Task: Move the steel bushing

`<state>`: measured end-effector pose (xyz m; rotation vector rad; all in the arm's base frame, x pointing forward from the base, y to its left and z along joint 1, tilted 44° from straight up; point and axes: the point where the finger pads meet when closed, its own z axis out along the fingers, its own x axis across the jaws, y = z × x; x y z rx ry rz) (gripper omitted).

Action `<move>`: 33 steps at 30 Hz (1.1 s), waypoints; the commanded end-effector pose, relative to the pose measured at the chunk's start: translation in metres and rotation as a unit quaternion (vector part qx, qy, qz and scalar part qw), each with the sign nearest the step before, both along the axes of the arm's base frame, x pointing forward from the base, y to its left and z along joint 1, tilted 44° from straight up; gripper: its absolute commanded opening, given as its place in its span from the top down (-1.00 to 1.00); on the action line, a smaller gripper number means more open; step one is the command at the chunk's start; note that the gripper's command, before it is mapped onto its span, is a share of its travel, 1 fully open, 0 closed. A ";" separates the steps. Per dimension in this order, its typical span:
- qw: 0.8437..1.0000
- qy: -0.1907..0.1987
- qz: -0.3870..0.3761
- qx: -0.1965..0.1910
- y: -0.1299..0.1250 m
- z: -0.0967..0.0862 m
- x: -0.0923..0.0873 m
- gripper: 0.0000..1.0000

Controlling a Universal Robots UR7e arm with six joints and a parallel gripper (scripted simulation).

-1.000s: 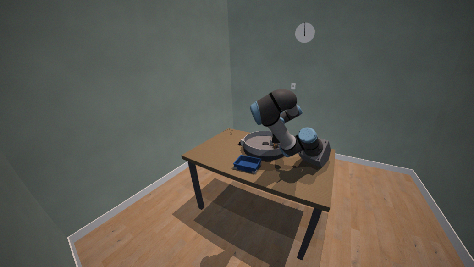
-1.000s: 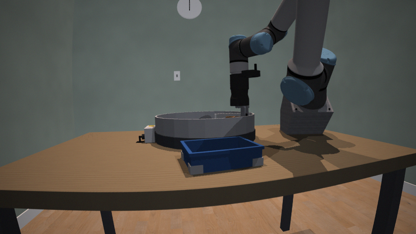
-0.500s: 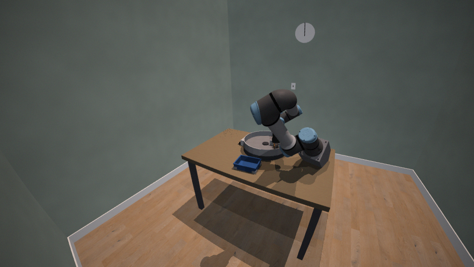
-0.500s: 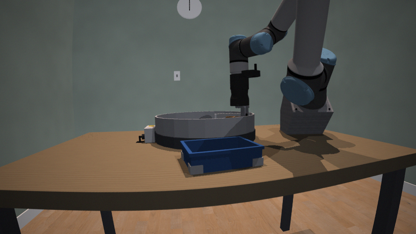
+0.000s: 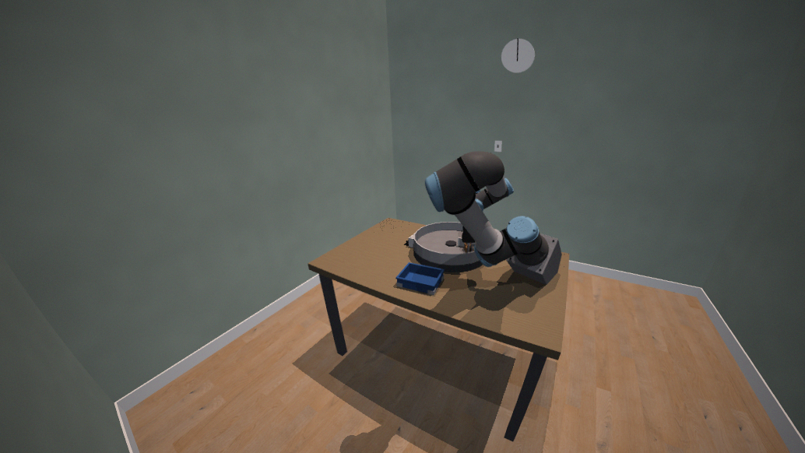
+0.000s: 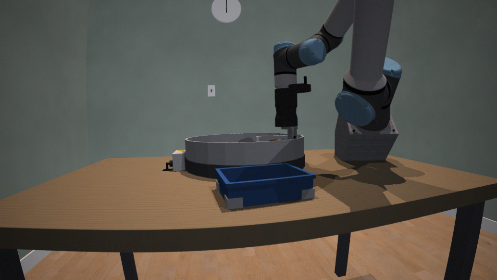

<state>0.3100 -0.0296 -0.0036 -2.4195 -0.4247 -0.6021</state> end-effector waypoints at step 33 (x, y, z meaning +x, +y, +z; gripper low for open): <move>1.000 0.000 0.000 0.000 -0.005 0.006 -0.001 1.00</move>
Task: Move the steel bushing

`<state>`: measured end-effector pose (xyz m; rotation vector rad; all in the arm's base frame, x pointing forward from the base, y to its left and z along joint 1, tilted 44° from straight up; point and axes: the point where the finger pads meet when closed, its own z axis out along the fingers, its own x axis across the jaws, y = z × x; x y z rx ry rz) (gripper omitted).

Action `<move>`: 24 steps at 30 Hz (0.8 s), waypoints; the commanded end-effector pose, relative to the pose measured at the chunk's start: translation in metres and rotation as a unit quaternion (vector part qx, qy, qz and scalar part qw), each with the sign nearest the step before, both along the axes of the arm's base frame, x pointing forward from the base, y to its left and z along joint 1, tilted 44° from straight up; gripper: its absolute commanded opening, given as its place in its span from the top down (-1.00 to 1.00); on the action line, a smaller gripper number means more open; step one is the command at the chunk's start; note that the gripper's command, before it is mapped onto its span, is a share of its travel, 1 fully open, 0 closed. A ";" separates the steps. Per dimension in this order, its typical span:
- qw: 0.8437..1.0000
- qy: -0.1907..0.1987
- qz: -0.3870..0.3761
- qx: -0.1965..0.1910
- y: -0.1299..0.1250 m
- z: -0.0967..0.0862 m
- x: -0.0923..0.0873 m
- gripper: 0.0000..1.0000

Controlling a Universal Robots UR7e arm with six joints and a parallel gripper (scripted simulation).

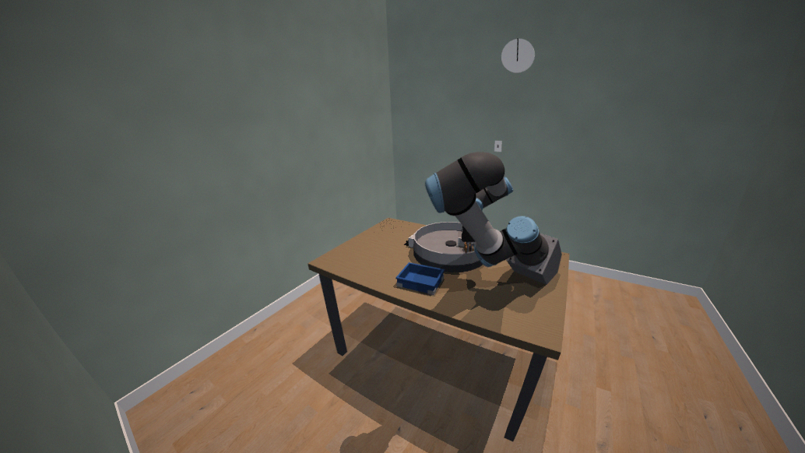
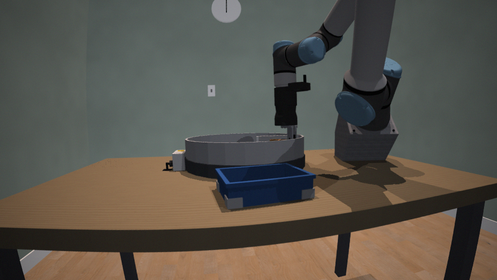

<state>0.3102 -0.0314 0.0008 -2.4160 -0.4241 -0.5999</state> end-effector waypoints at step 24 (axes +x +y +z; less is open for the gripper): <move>1.000 0.000 0.000 0.001 -0.005 0.007 -0.003 1.00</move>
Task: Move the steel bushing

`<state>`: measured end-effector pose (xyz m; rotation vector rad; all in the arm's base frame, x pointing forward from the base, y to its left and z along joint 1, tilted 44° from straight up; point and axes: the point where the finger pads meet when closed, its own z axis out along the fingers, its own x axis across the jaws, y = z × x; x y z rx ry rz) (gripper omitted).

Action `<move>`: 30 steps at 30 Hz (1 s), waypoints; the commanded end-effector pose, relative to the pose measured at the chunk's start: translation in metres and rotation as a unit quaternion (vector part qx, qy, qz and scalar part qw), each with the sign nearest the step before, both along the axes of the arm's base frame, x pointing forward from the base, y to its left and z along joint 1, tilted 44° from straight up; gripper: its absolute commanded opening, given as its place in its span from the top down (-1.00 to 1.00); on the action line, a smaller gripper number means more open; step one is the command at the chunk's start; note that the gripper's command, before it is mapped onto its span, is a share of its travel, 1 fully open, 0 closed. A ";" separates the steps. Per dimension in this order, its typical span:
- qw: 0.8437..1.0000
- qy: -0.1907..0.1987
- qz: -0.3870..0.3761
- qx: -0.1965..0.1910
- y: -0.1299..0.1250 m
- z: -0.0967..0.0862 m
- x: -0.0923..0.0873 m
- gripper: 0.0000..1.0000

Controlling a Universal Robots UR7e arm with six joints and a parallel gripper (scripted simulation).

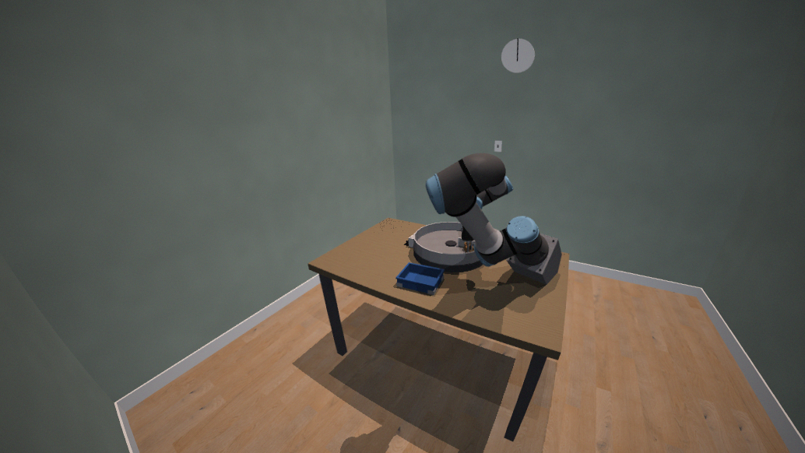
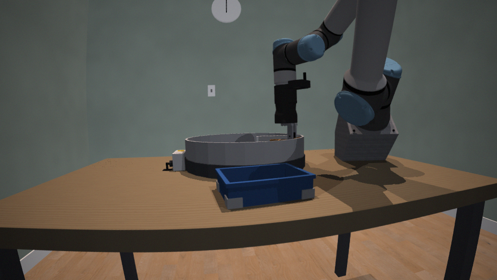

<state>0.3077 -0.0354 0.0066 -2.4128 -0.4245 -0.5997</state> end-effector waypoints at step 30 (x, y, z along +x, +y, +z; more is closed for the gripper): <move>1.000 0.000 0.000 0.000 -0.009 0.010 -0.004 1.00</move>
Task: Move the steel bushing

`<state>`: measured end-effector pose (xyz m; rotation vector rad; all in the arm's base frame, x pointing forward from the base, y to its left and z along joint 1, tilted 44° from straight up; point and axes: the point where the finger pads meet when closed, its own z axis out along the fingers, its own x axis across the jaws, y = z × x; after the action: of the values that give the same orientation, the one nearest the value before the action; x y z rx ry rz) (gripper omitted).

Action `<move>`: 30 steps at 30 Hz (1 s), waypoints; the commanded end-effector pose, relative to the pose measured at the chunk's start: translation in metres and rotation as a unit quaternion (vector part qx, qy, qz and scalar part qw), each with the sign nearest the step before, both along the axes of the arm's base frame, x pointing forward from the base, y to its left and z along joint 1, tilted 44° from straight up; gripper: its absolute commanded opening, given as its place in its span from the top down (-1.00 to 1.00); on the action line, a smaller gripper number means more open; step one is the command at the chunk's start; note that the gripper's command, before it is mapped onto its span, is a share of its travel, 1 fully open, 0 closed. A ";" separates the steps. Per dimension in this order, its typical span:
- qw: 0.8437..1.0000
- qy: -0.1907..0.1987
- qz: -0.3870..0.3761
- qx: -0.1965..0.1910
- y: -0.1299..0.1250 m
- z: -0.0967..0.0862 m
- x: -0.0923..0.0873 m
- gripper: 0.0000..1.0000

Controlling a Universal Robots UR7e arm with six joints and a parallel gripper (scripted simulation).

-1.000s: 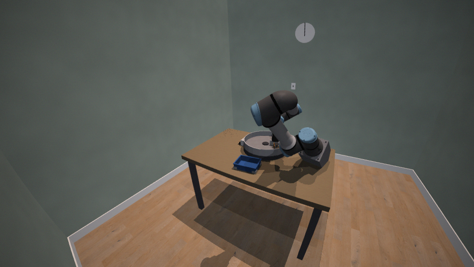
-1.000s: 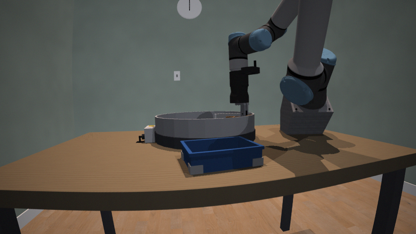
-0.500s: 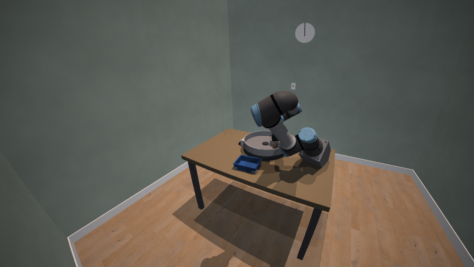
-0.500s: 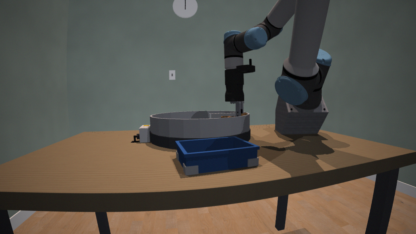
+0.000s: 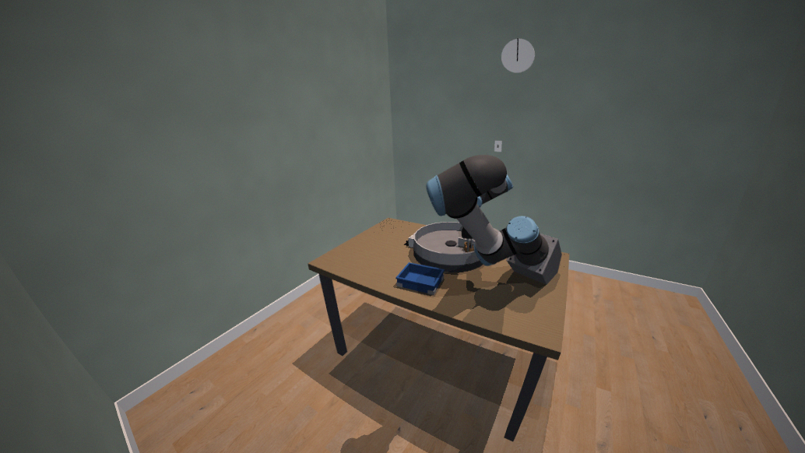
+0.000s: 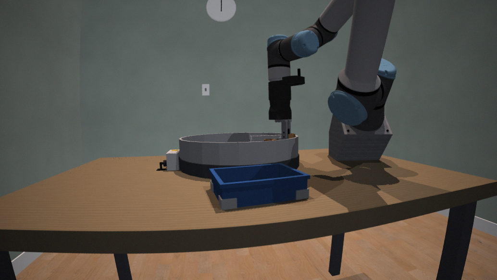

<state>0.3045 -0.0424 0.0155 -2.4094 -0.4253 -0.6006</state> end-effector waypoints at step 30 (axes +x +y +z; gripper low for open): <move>1.000 -0.001 0.000 0.001 -0.009 0.010 -0.004 1.00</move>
<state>0.3015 -0.0488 0.0236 -2.4055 -0.4257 -0.6014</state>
